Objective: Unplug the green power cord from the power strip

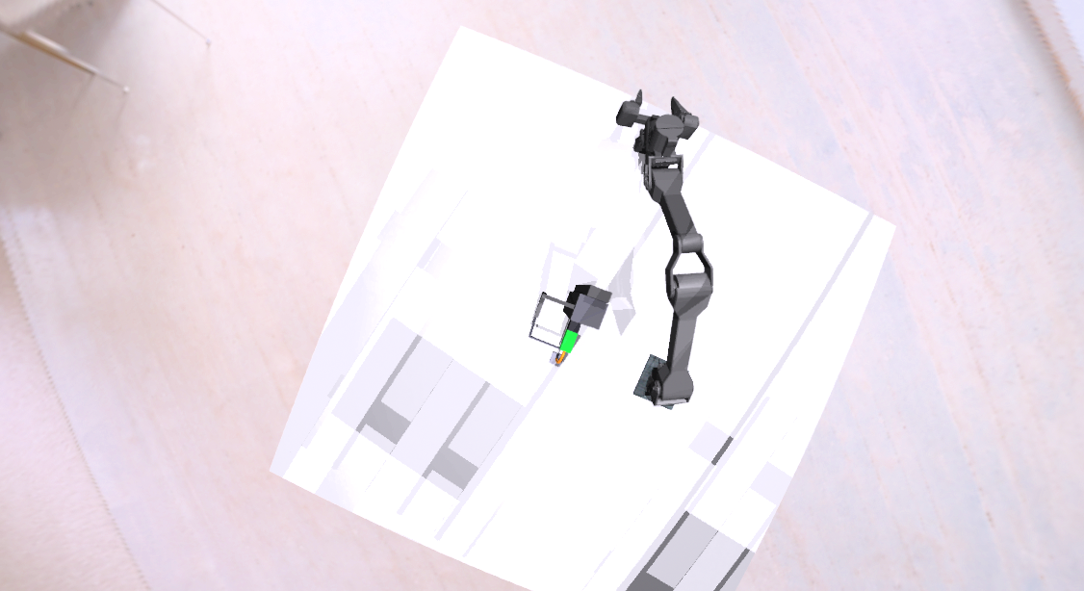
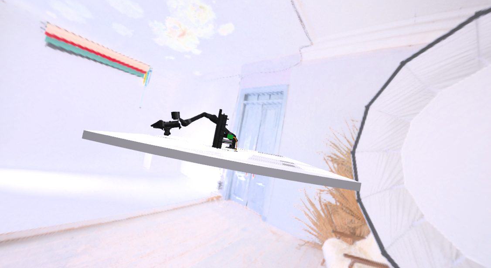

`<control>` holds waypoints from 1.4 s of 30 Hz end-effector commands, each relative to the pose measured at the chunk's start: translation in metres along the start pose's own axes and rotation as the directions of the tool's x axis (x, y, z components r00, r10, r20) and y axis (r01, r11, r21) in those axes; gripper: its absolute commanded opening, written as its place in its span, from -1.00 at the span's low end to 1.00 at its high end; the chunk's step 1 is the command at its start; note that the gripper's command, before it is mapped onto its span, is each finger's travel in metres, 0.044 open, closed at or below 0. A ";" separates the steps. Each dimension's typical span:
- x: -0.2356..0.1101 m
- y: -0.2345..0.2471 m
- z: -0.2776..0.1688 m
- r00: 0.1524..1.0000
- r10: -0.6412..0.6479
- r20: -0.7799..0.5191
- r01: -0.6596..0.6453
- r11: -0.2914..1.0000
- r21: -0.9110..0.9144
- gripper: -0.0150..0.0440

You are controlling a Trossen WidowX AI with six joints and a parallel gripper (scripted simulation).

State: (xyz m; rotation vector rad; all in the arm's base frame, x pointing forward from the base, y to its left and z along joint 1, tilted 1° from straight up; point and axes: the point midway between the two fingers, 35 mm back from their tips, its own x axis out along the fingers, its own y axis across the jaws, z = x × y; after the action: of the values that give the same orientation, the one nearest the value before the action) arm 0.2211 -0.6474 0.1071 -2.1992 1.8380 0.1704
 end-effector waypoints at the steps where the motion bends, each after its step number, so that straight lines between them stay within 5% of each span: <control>1: 0.000 -0.001 0.000 1.000 -0.001 0.001 0.001 1.000 0.001 0.78; 9: -0.021 -0.055 0.005 0.996 -0.074 0.042 0.070 0.993 0.095 0.06; 42: -0.166 -0.219 -0.025 0.901 -0.373 0.220 0.127 0.714 0.689 0.05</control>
State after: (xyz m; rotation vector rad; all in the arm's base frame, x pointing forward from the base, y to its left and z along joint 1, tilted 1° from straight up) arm 0.3937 -0.4813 0.2022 -1.7924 1.1759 -0.1429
